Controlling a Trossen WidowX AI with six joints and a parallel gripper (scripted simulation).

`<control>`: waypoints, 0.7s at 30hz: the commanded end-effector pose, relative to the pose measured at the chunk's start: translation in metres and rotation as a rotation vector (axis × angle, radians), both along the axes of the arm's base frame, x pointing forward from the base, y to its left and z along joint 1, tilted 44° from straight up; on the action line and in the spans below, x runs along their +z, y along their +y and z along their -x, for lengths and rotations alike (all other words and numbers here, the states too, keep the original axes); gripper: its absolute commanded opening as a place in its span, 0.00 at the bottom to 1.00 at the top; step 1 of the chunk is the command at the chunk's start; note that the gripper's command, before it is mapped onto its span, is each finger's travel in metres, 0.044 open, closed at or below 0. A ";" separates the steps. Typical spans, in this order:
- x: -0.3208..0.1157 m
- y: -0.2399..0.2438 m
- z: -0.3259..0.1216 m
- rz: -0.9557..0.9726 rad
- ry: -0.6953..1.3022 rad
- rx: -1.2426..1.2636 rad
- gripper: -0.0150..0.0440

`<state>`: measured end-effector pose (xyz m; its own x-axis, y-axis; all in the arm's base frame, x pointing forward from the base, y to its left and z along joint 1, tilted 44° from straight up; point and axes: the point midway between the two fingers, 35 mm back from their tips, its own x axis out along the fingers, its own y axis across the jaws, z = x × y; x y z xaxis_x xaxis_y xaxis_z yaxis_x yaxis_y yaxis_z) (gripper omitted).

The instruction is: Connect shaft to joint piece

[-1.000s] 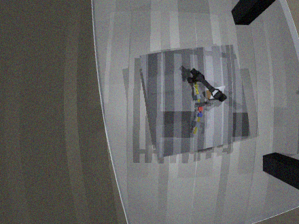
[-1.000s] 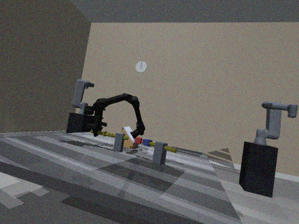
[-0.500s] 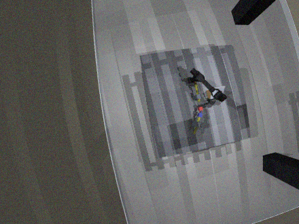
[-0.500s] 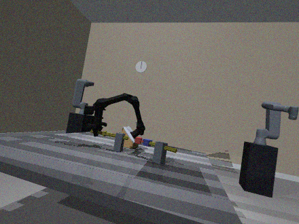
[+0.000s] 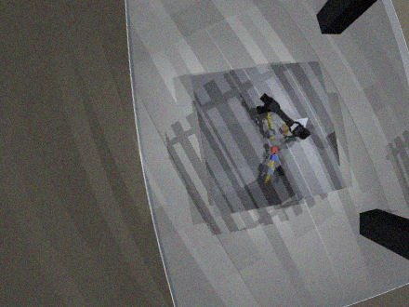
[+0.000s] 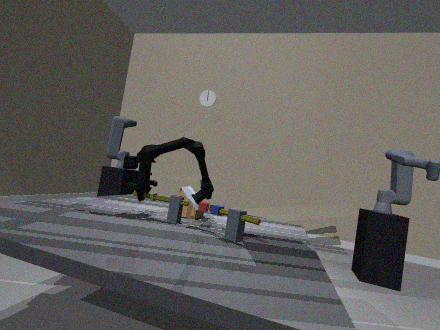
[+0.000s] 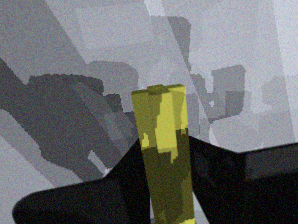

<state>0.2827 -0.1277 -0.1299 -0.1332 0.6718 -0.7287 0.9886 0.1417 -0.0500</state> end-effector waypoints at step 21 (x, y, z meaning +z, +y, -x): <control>0.011 0.013 0.001 -0.007 -0.049 -0.053 0.25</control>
<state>0.2818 -0.1196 -0.1228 -0.0765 0.6796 -0.7296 0.9946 0.1031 -0.0082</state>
